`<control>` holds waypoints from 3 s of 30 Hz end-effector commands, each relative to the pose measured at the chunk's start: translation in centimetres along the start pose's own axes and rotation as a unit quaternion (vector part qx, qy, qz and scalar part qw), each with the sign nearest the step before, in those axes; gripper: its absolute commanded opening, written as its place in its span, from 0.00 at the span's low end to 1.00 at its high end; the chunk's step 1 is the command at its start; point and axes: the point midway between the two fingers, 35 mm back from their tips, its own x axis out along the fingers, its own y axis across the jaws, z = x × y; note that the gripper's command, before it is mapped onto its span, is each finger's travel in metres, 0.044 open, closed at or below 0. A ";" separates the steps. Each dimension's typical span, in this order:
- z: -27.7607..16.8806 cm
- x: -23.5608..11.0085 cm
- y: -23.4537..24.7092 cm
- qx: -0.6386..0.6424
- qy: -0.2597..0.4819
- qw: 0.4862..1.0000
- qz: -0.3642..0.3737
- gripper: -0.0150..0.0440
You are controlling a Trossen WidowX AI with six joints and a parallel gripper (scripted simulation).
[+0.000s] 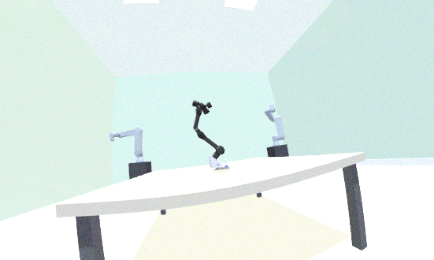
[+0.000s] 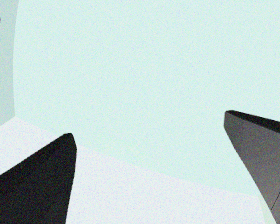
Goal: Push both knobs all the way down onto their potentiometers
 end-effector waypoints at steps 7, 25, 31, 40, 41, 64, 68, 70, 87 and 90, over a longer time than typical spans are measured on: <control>1.4 2.4 4.5 0.028 -0.010 0.999 0.042 0.62; 7.9 7.0 16.6 0.196 -0.038 0.964 0.175 0.25; 11.5 7.8 20.2 0.264 -0.053 0.936 0.228 0.25; 17.1 7.7 26.9 0.343 -0.069 0.882 0.316 0.25; 17.8 7.6 27.6 0.349 -0.070 0.876 0.327 0.25; 30.7 -0.4 40.1 0.489 -0.040 0.677 0.548 0.25; 32.0 -2.4 41.4 0.479 -0.034 0.656 0.583 0.25; 32.8 -3.6 42.1 0.478 -0.031 0.640 0.600 0.25; 40.3 -16.3 46.2 0.518 0.035 0.445 0.729 0.25; 41.3 -18.4 46.3 0.526 0.054 0.408 0.745 0.25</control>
